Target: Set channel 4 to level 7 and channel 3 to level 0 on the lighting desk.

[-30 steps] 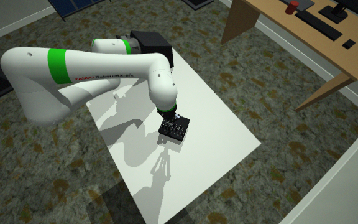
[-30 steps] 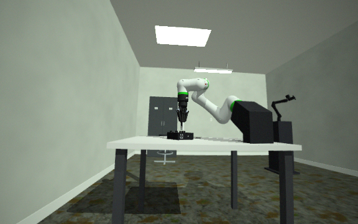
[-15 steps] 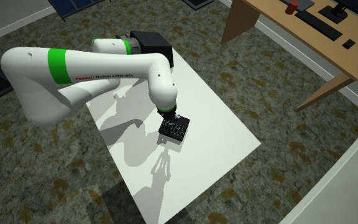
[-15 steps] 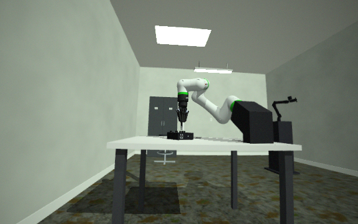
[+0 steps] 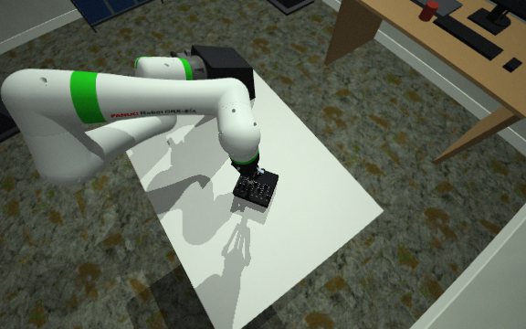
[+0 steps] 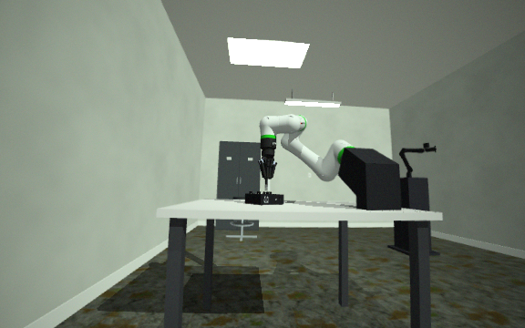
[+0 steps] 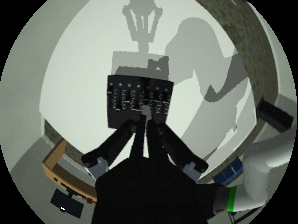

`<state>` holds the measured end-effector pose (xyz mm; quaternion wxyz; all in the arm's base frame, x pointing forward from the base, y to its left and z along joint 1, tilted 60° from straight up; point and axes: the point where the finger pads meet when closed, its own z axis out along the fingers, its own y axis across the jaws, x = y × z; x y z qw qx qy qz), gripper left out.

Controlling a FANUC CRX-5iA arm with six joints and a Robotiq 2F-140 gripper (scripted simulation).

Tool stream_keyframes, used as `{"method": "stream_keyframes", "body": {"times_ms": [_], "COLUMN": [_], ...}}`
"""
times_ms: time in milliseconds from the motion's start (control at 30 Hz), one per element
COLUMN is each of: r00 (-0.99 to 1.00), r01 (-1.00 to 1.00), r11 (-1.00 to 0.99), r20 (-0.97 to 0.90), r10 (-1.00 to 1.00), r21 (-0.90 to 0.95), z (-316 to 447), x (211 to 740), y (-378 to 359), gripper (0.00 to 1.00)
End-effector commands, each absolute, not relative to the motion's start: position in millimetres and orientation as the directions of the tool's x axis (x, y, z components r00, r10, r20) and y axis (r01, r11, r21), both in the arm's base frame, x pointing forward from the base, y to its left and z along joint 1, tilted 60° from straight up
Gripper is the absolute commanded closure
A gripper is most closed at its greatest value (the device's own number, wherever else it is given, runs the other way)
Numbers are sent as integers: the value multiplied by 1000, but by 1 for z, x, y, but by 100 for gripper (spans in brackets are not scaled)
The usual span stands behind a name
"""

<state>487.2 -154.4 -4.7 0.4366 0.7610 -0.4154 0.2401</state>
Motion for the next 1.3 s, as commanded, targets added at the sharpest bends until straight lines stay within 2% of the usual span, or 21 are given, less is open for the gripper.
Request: {"method": "stream_keyframes", "body": {"times_ms": [0, 1267], "r00": [540, 540], "r01": [-842, -842], "r11": [-274, -274], "r20": [728, 728], "r10": [-423, -423], "r21": [465, 465], "z": [-5, -11], "x": [487, 487], "y": [-154, -164], "gripper": [100, 100]}}
